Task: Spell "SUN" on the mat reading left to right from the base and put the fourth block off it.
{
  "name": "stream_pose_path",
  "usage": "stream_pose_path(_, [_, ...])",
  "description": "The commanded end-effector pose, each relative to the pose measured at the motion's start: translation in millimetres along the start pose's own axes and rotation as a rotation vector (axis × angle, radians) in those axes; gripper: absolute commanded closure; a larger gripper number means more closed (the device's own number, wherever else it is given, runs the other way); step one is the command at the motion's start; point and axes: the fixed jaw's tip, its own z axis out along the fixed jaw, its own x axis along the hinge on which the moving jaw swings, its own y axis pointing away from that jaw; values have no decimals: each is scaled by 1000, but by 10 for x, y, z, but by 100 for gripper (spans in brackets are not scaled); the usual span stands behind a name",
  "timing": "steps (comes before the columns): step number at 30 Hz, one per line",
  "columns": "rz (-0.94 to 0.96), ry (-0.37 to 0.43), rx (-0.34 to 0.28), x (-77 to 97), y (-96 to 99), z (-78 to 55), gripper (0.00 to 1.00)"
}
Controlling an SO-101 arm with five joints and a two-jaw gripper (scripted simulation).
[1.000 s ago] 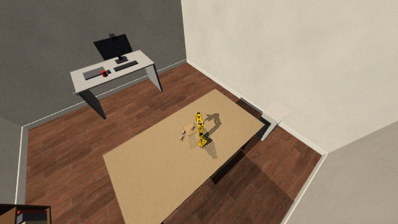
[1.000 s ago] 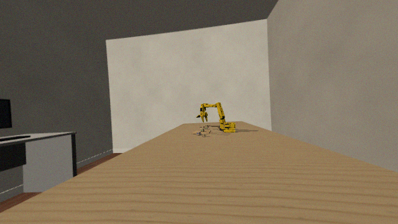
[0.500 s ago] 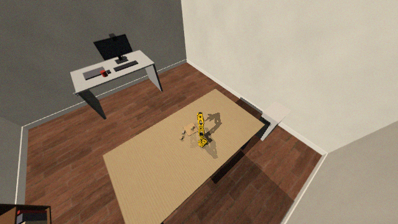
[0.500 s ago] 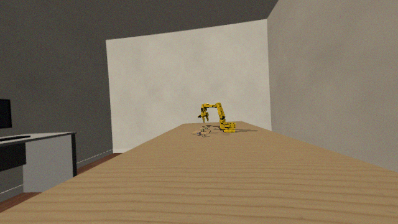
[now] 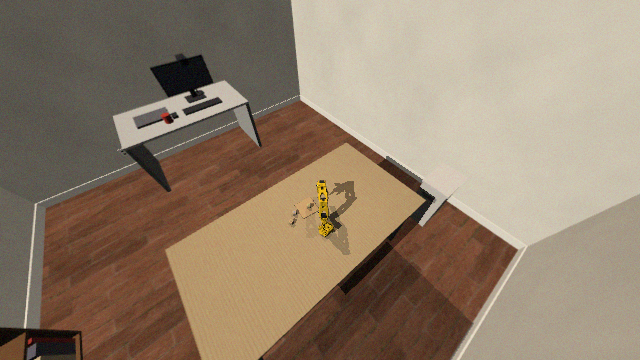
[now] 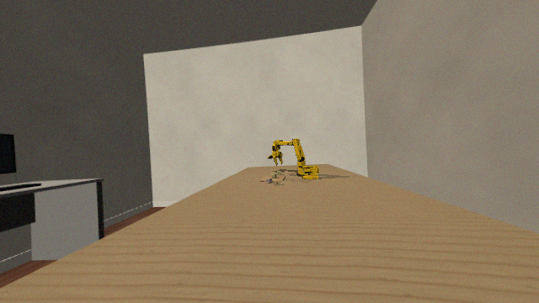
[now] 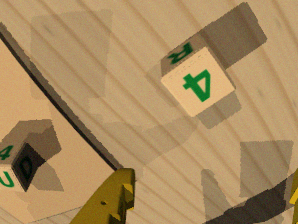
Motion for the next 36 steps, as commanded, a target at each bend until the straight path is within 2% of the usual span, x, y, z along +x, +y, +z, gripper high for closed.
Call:
stream_pose_path(1, [1,-119,-10,-81,-4,-223,68])
stream_pose_path(4, [1,-181,-15,-92,-3,-348,68])
stream_pose_path(9, [1,-325,-25,-89,-4,-643,68])
stream_pose_path(11, [1,-325,-25,-89,-4,-643,68])
stream_pose_path(16, [1,-470,-36,-43,-8,-934,68])
stream_pose_path(20, [1,-546,-42,-2,-11,-1083,68])
stream_pose_path(24, [1,-573,-44,15,-12,-1136,68])
stream_pose_path(31, [0,-574,-47,17,-1,-1136,68])
stream_pose_path(36, [-9,-559,-83,35,152,-1101,68])
